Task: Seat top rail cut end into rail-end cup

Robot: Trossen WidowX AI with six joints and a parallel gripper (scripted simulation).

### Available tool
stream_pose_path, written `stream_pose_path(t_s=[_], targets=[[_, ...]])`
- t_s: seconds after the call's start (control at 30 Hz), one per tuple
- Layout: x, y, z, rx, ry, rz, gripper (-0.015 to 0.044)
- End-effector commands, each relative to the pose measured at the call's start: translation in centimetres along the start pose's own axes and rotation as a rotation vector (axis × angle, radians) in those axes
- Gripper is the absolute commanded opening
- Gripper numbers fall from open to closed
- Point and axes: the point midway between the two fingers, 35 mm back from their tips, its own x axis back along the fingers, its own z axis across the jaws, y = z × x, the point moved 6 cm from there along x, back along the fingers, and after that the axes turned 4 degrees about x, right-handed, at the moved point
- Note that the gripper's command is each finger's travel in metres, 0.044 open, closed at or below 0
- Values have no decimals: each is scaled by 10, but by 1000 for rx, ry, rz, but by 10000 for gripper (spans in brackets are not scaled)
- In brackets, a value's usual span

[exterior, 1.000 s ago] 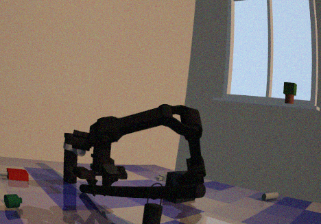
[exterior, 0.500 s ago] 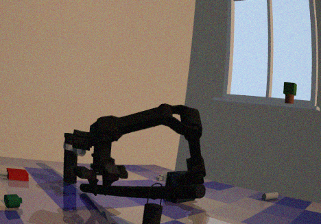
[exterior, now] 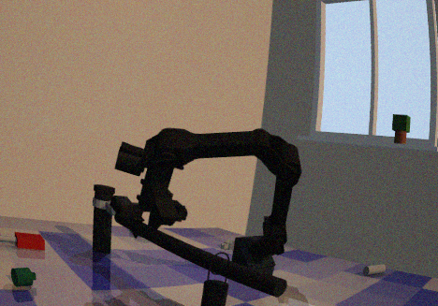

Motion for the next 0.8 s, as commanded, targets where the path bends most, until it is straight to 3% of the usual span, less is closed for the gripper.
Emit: stream_pose_path(t_s=[0.0,0.77], targets=[[11,-5,2,-11,2,50,0],[8,-1,1,-4,4,27,0]])
